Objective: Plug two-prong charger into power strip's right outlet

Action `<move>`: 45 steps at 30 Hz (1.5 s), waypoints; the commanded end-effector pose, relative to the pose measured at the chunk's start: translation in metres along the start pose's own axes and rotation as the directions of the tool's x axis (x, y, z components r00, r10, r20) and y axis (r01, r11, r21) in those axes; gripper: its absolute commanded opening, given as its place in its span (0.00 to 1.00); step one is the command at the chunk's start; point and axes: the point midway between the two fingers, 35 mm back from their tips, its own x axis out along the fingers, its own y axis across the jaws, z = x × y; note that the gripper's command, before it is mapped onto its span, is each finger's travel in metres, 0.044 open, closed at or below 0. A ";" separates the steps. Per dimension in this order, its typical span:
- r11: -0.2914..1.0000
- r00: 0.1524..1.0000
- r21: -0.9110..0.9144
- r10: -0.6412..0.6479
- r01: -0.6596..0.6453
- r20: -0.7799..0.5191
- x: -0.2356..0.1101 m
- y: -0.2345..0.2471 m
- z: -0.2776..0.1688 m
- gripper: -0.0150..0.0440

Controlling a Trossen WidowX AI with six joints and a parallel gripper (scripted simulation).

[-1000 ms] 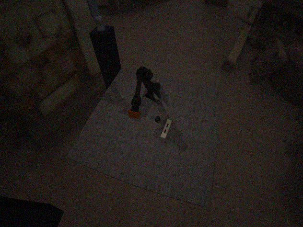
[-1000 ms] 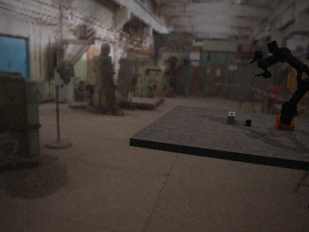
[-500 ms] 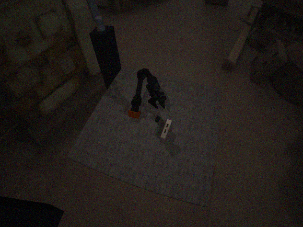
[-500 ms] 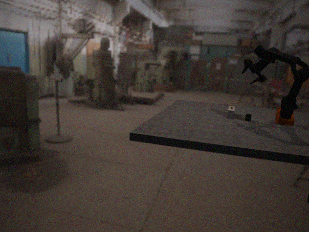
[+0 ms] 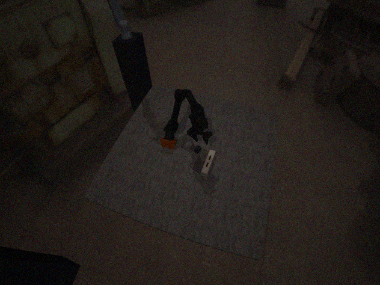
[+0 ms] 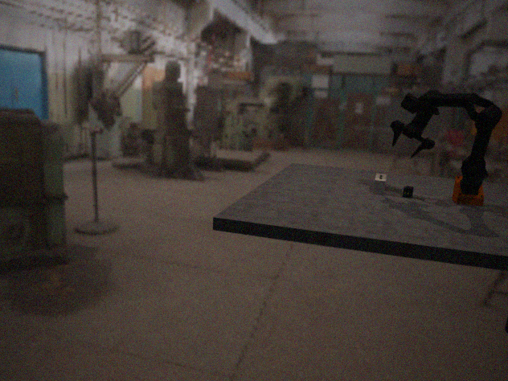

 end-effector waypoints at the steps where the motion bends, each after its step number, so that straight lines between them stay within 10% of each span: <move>1: 0.997 0.997 -0.008 0.079 -0.078 0.010 0.017 0.012 0.003 1.00; 19: 0.907 0.910 -0.092 0.414 -0.410 0.028 0.079 0.076 0.026 1.00; 45: 0.906 0.909 -0.092 0.417 -0.413 0.028 0.103 0.090 0.028 1.00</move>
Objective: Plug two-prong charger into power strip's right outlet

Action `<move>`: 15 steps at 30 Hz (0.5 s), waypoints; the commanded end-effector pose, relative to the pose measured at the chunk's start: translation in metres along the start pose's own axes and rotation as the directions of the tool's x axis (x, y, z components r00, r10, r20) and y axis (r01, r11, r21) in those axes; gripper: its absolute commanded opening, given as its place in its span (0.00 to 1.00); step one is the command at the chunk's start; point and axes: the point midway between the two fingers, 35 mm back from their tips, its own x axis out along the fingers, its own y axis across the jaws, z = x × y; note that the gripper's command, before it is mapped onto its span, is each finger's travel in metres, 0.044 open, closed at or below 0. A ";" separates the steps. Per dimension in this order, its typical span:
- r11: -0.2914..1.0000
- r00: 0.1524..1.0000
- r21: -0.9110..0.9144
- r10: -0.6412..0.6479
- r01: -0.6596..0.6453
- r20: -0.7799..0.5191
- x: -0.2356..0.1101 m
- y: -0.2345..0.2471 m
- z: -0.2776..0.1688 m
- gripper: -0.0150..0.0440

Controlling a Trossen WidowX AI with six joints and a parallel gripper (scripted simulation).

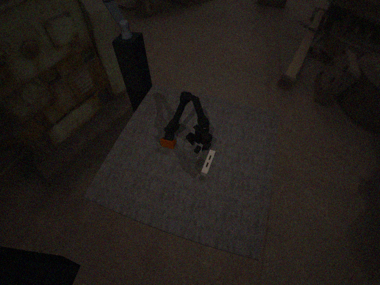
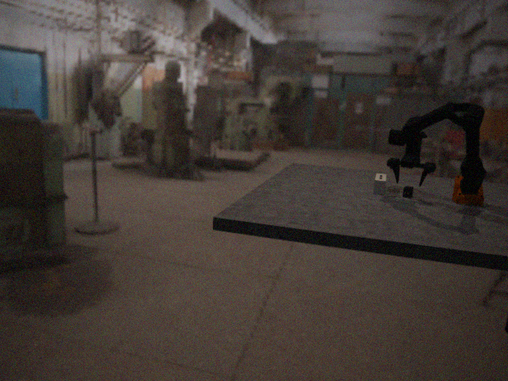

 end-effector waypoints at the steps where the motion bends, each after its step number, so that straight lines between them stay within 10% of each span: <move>1: 1.000 1.000 0.009 0.008 -0.008 0.005 0.008 0.001 0.000 1.00; 15: 1.000 1.000 0.009 0.008 -0.008 0.006 0.030 0.001 0.002 1.00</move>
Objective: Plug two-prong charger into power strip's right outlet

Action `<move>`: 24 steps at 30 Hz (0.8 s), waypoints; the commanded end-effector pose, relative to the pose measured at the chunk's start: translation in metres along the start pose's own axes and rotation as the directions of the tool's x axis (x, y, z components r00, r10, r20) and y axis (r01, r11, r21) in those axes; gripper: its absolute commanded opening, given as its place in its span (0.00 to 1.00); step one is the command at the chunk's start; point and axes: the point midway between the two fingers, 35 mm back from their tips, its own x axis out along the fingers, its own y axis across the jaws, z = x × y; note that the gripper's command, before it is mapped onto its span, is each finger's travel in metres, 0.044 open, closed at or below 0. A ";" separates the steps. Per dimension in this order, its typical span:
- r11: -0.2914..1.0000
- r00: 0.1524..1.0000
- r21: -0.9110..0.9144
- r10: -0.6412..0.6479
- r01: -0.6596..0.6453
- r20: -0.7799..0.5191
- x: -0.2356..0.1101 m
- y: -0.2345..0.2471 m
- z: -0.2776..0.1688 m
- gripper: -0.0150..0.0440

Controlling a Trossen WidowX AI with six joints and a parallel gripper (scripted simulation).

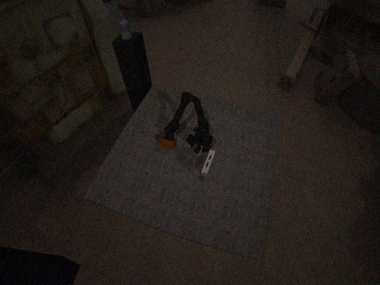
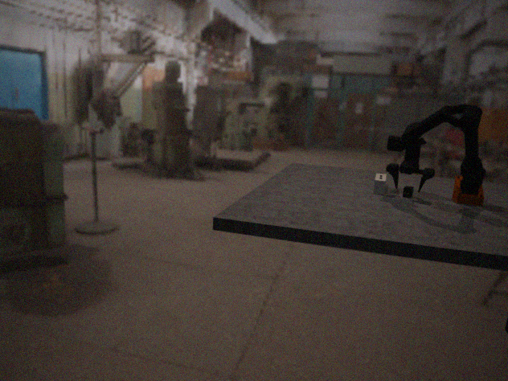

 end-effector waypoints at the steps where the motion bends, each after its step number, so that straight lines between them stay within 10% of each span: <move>1: 1.000 1.000 0.011 0.010 -0.010 0.006 0.008 0.002 -0.001 1.00; 12: 1.000 1.000 0.011 0.011 -0.011 0.007 0.020 0.003 0.001 1.00; 24: 1.000 1.000 0.001 0.003 -0.004 0.003 0.017 0.002 0.002 0.50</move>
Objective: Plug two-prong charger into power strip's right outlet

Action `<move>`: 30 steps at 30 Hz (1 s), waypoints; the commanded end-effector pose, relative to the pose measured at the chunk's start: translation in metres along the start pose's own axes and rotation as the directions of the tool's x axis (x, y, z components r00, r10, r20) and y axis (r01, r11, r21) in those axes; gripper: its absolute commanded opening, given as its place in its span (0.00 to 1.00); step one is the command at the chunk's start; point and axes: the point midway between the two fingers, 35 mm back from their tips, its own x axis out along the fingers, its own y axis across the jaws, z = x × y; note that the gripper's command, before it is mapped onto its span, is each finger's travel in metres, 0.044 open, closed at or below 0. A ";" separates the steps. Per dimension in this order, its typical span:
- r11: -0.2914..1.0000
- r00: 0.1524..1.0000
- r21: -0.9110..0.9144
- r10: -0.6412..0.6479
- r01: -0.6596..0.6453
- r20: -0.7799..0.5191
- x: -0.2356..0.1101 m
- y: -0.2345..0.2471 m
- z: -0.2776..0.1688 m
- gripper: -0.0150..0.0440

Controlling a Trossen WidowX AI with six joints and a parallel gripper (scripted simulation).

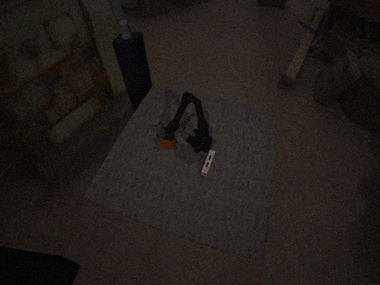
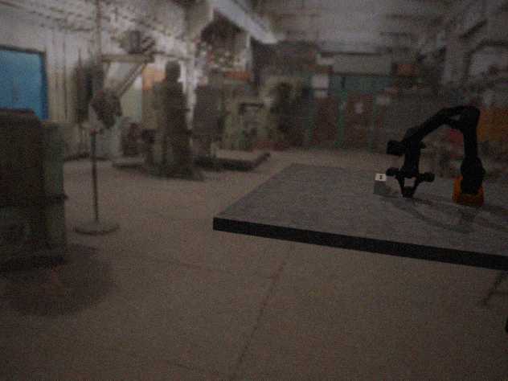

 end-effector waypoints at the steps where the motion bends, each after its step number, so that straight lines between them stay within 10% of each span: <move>1: 1.000 1.000 -0.001 0.000 0.000 0.000 0.000 0.000 0.000 0.49; 10: 1.000 1.000 0.001 0.000 0.000 -0.001 -0.007 -0.001 -0.001 0.25; 30: 0.997 1.000 0.071 0.010 -0.010 0.003 -0.055 -0.001 -0.016 0.25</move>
